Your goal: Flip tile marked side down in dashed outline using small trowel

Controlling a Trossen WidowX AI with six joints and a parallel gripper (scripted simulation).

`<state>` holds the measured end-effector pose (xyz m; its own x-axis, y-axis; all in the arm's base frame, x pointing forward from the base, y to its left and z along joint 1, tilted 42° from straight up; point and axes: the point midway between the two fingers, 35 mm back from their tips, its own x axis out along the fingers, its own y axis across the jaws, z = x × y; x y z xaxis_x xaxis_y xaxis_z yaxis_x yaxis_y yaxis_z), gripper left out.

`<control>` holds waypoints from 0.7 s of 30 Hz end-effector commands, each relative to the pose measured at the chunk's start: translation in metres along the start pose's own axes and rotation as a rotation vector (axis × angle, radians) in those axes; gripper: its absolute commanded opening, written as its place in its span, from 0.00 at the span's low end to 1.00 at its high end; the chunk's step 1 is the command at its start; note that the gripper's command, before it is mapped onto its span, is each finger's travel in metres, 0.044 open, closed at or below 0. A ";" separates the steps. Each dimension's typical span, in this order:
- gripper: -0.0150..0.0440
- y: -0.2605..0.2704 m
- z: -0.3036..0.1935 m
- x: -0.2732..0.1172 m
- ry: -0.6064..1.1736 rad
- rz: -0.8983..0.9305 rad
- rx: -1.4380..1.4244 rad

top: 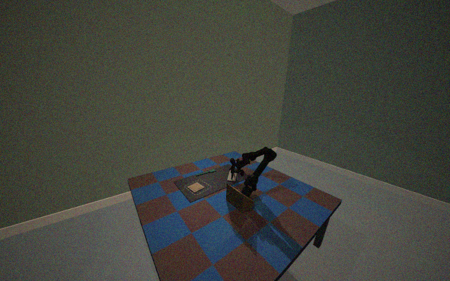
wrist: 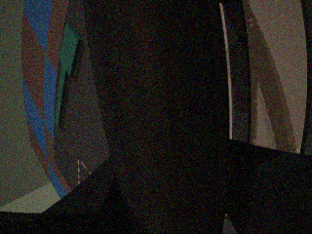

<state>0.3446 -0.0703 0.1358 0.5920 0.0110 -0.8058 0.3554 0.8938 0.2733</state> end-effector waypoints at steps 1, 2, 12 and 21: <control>0.30 -0.001 -0.003 0.004 0.008 0.013 -0.009; 0.34 -0.001 -0.003 0.004 0.008 0.013 -0.009; 0.76 -0.001 -0.003 0.004 0.008 0.013 -0.009; 0.76 -0.001 -0.003 0.003 0.008 0.013 -0.009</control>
<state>0.3452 -0.0701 0.1320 0.5923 0.0219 -0.8054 0.3460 0.8958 0.2788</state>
